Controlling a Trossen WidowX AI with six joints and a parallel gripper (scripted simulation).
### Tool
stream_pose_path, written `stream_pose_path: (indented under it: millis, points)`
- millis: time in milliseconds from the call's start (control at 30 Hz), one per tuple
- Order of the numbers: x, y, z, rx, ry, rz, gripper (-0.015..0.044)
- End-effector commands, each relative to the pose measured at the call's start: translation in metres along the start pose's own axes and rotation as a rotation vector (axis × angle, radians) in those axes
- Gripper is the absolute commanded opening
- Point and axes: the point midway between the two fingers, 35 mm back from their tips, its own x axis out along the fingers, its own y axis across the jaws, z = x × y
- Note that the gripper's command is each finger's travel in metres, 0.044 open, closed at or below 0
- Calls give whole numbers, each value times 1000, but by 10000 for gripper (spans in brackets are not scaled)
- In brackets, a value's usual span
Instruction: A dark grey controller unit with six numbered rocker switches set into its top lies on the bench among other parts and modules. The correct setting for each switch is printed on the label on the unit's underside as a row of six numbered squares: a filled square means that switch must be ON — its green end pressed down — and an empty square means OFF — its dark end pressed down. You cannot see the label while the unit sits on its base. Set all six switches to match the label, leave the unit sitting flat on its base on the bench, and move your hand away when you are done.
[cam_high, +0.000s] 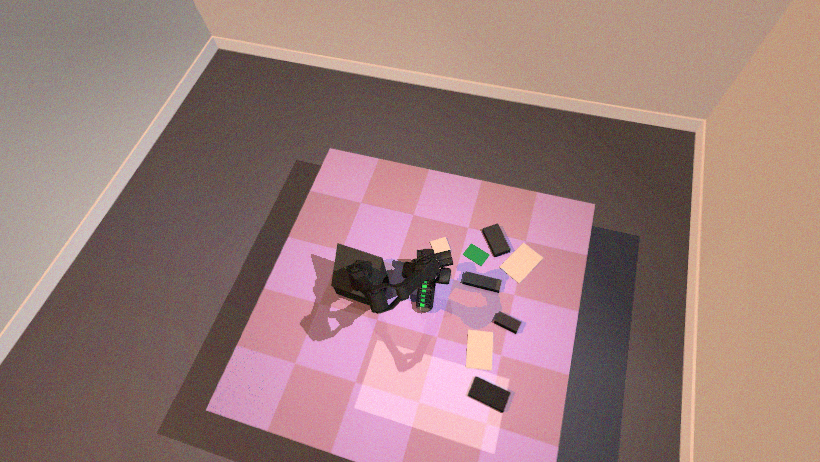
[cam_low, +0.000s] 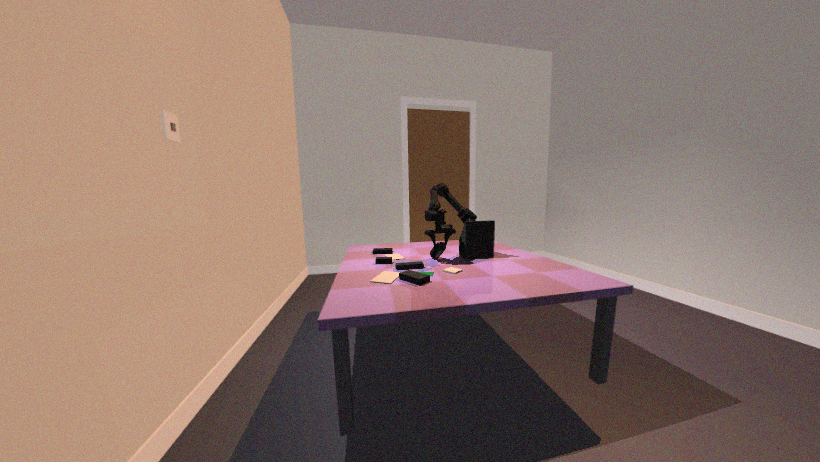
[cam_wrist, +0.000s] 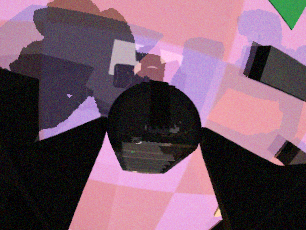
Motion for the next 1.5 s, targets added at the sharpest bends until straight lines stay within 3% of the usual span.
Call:
stream_pose_path:
  millis: [0,1467]
  points:
    - [-1,1,-3,-7,-3,2,336]
    - [-12,1,-23,-7,-54,3,336]
